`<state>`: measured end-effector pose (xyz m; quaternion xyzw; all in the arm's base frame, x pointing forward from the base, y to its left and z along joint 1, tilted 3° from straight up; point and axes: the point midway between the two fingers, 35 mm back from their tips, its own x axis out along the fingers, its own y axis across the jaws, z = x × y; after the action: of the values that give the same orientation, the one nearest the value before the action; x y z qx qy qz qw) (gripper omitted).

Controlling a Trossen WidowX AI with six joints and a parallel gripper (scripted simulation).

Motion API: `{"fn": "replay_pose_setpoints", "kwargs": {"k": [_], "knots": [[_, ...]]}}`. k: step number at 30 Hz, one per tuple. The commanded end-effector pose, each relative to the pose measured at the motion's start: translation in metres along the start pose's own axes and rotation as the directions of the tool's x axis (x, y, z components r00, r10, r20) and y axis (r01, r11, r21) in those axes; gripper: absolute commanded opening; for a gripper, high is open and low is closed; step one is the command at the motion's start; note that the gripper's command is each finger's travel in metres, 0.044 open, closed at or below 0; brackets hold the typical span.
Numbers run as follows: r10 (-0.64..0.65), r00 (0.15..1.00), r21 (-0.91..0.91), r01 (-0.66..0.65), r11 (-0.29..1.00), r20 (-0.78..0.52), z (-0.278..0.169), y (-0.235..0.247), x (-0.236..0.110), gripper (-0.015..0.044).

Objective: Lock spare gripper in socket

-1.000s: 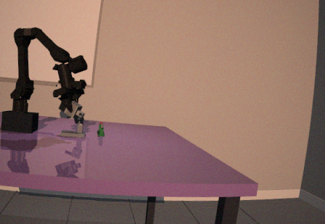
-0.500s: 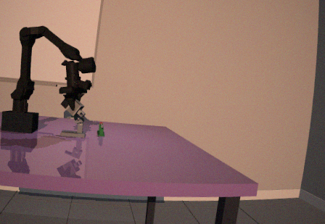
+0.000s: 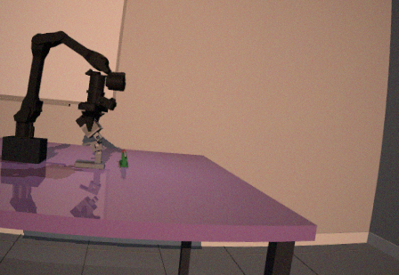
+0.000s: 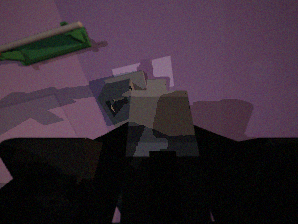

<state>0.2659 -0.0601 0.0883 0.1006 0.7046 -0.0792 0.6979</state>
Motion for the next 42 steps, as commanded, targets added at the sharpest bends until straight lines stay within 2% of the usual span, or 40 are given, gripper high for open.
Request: {"fn": "replay_pose_setpoints", "kwargs": {"k": [1, 23, 42], "knots": [[-0.01, 0.999, -0.024, 0.008, 1.0, -0.042, 0.0, 0.006, -0.008, 0.0], [-0.08, 0.945, -0.161, 0.029, 0.987, -0.317, -0.018, 0.038, -0.037, 0.0], [-0.069, 0.922, -0.231, -0.023, 0.973, -0.38, -0.009, 0.042, -0.022, 0.0]]}}
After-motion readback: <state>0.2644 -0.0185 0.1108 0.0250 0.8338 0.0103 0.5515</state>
